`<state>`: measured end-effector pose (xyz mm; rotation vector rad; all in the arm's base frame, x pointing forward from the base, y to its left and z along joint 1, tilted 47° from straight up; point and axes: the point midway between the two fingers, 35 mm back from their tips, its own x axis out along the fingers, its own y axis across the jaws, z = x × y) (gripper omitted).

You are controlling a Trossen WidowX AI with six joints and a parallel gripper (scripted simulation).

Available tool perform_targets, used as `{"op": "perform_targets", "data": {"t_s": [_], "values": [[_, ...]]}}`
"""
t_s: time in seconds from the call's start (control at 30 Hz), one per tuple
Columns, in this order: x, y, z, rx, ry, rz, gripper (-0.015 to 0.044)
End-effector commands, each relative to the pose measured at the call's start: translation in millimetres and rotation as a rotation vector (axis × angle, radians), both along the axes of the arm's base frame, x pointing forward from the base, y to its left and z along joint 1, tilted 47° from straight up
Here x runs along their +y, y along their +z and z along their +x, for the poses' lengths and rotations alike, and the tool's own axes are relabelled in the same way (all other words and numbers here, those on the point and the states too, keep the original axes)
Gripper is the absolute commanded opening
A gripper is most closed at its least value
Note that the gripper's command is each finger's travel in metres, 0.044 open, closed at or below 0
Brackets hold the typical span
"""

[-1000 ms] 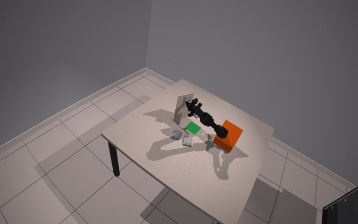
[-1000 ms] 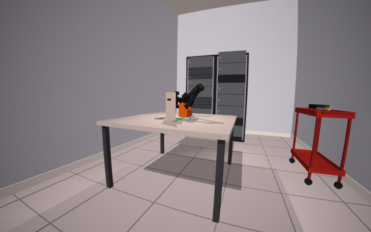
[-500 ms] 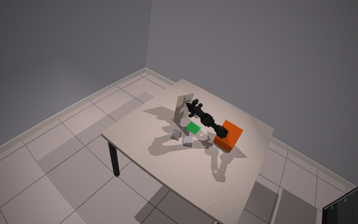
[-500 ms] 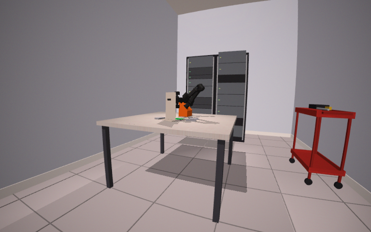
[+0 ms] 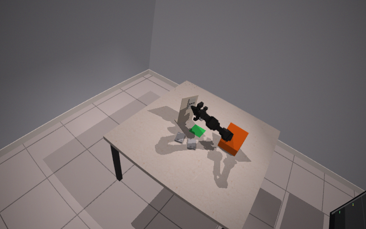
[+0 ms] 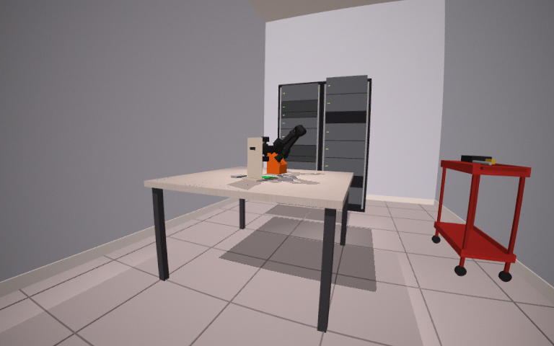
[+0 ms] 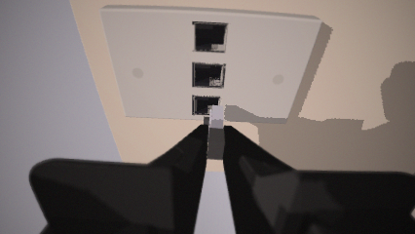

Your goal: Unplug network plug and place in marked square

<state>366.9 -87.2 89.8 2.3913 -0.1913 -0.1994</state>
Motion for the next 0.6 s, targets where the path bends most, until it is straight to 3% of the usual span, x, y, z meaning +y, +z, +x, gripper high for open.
{"op": "perform_targets", "data": {"t_s": [0.0,0.57], "values": [[0.4,1.9,-2.9,-0.004,-0.003,-0.003,0.0],[4.1,4.4,-12.7,-0.004,-0.003,-0.002,0.0]]}}
